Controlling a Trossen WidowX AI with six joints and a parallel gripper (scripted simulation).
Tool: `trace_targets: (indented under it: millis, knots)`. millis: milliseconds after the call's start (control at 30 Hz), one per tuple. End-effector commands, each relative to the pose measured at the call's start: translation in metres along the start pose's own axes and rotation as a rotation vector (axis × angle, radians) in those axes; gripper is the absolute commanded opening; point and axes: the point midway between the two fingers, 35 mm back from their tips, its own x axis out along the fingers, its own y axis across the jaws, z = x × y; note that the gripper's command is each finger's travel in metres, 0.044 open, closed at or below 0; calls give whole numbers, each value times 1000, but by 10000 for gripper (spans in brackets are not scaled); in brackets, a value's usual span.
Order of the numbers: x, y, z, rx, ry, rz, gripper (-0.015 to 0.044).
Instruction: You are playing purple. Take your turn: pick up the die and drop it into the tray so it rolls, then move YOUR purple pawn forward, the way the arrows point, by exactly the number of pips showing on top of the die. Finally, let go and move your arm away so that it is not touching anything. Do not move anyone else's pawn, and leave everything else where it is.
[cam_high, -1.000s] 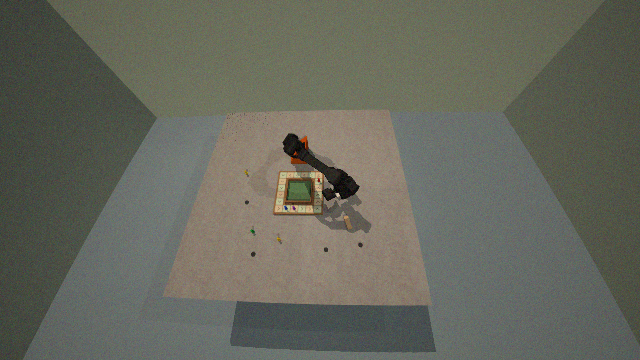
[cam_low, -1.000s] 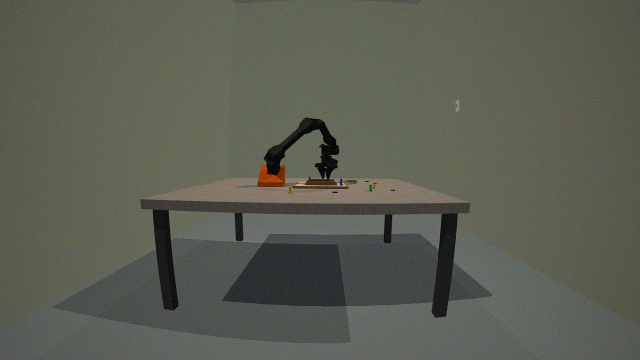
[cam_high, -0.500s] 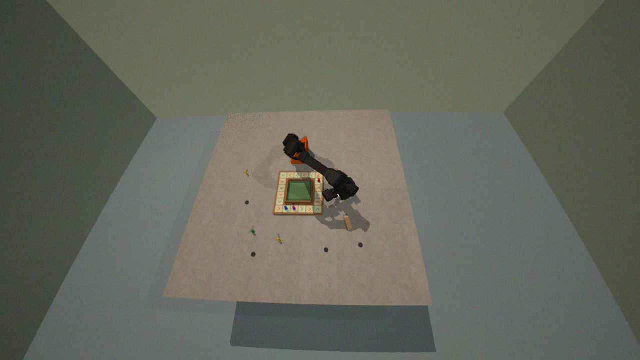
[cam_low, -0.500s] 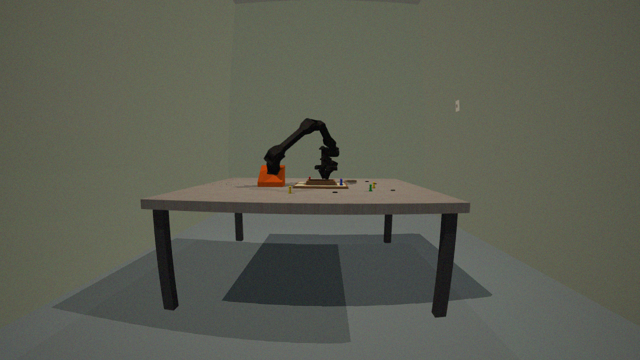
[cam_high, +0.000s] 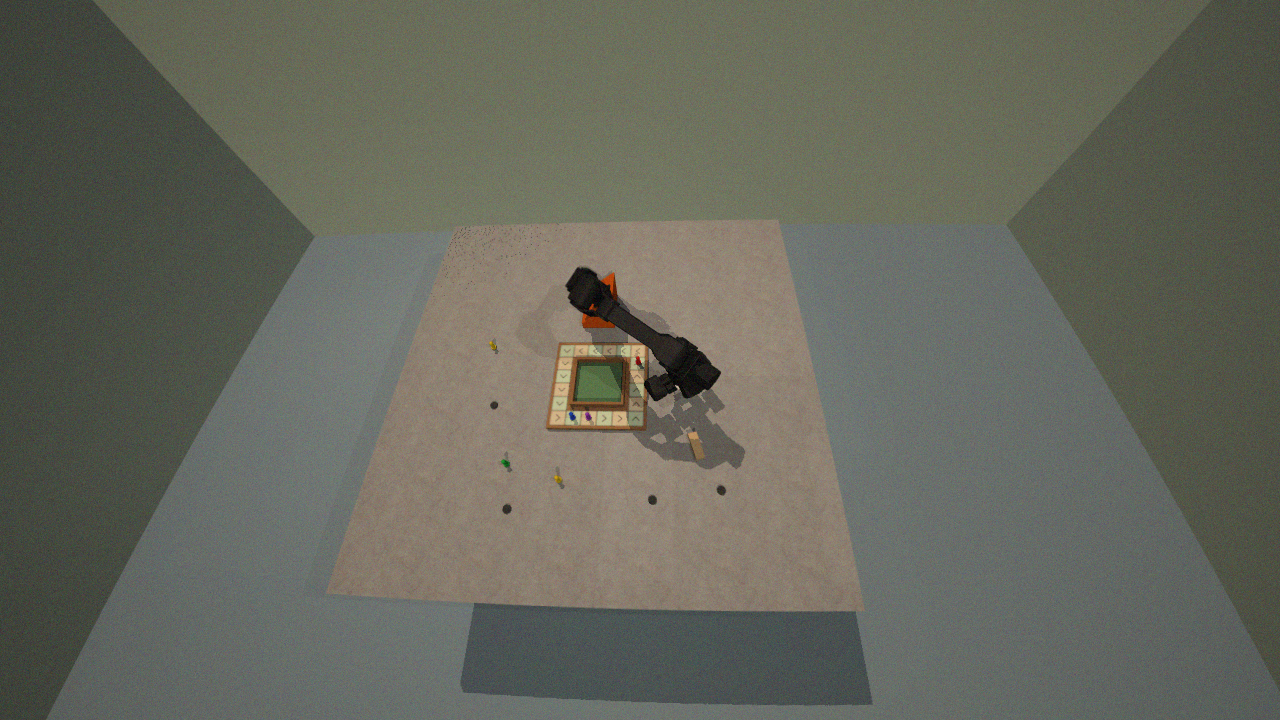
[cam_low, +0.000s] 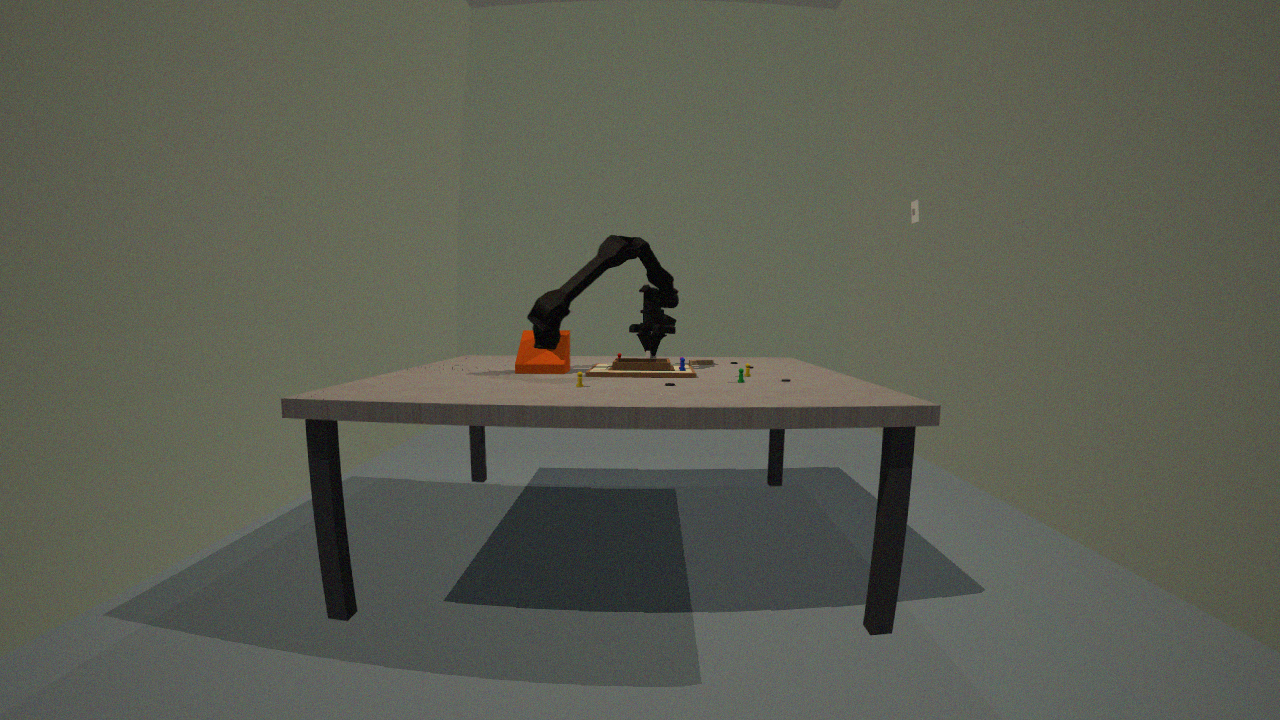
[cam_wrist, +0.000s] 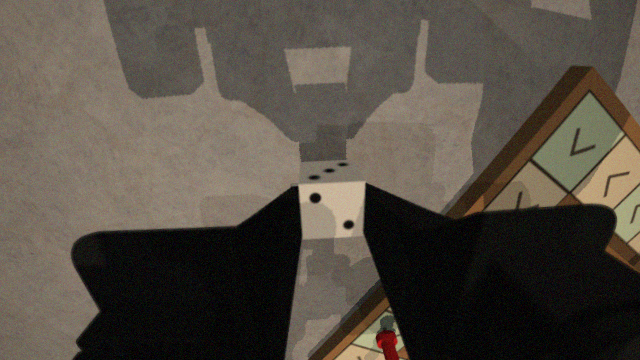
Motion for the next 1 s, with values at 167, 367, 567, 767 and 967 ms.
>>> trace_targets:
  millis: [167, 367, 567, 767, 967]
  knots:
    - [-69, -2, 3, 11, -27, 11, 0]
    - [-100, -5, -2, 10, -25, 12, 0]
    - [-100, -17, -6, -44, -27, 13, 0]
    - [-98, -45, -16, -173, -30, 14, 0]
    - [-95, -72, -30, -301, -32, 13, 0]
